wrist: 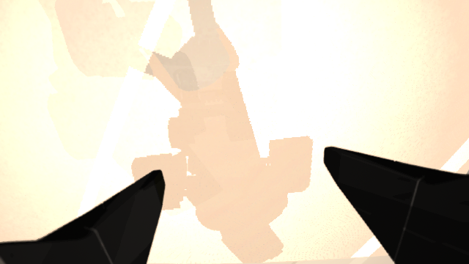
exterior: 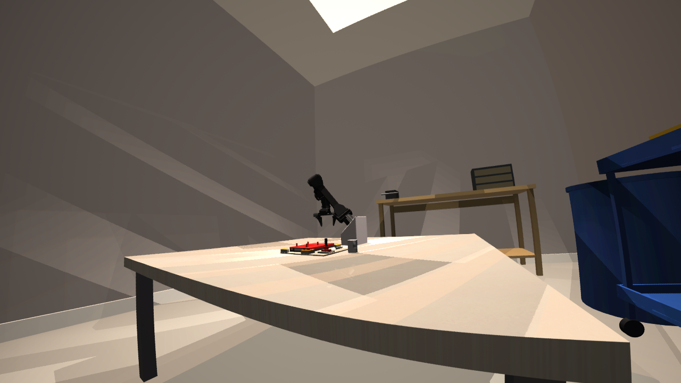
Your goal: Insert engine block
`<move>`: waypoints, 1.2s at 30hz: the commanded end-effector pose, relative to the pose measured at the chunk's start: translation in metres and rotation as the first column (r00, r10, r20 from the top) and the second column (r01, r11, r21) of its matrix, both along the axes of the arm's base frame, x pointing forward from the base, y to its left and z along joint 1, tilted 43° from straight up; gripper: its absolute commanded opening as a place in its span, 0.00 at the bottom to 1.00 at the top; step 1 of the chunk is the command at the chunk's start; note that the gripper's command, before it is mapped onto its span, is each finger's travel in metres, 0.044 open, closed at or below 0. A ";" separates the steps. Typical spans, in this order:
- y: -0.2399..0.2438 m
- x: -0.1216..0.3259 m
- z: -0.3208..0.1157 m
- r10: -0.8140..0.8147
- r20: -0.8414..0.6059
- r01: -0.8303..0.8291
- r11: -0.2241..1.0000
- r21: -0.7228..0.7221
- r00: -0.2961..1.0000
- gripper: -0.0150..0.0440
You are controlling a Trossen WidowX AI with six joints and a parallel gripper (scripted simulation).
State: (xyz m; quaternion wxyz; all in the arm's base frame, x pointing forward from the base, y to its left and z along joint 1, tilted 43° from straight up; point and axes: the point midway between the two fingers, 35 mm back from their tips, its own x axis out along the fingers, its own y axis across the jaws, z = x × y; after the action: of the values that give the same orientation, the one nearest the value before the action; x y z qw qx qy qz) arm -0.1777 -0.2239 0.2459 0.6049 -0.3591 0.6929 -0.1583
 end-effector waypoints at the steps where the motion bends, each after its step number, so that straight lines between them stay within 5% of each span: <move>1: 0.009 0.008 0.011 0.057 0.014 -0.056 0.998 -0.007 0.998 1.00; 36: -0.071 0.116 -0.001 0.082 0.274 -0.116 0.987 0.110 0.958 1.00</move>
State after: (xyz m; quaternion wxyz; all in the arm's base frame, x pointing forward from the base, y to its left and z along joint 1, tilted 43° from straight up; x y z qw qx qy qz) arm -0.0694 -0.2908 0.2447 0.7178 -0.3332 0.5968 -0.1325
